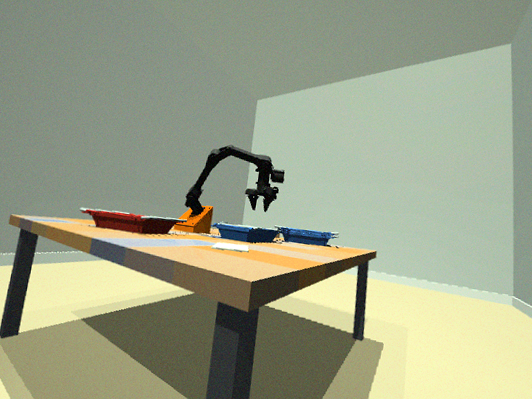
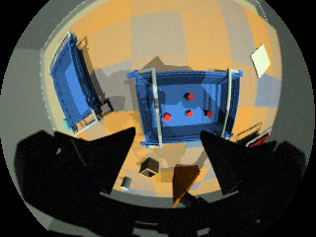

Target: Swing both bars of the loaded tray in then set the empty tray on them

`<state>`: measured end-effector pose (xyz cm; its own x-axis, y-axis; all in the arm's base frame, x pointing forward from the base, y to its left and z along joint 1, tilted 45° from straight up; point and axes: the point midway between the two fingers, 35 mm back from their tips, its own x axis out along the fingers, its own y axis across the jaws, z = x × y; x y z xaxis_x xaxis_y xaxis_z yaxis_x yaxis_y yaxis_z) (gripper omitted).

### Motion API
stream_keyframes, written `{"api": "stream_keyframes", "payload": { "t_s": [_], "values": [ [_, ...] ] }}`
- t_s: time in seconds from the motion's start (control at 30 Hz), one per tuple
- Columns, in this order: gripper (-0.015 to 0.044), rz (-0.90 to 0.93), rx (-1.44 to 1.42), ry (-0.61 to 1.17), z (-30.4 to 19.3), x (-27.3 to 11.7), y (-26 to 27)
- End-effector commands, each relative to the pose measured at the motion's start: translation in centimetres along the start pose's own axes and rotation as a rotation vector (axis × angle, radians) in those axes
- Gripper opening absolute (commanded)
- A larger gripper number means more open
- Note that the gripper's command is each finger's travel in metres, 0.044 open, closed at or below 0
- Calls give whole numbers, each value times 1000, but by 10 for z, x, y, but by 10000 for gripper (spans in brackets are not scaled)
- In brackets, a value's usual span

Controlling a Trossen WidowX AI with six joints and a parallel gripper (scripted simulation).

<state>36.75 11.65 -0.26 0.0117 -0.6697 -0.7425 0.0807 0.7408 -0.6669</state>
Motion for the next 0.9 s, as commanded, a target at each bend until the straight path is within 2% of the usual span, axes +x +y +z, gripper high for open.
{"api": "stream_keyframes", "payload": {
  "t_s": [0.0, 0.23, 0.47, 0.67, 0.87],
  "values": [
    [440, 52, 259, 47, 17, 10, -65],
    [440, 132, 860, 120, 6, 32, -200],
    [440, 155, 1476, 151, -53, 49, -314],
    [440, 131, 1998, 123, -129, 54, -380],
    [440, 70, 2502, 20, -211, 48, -413]
  ]
}}
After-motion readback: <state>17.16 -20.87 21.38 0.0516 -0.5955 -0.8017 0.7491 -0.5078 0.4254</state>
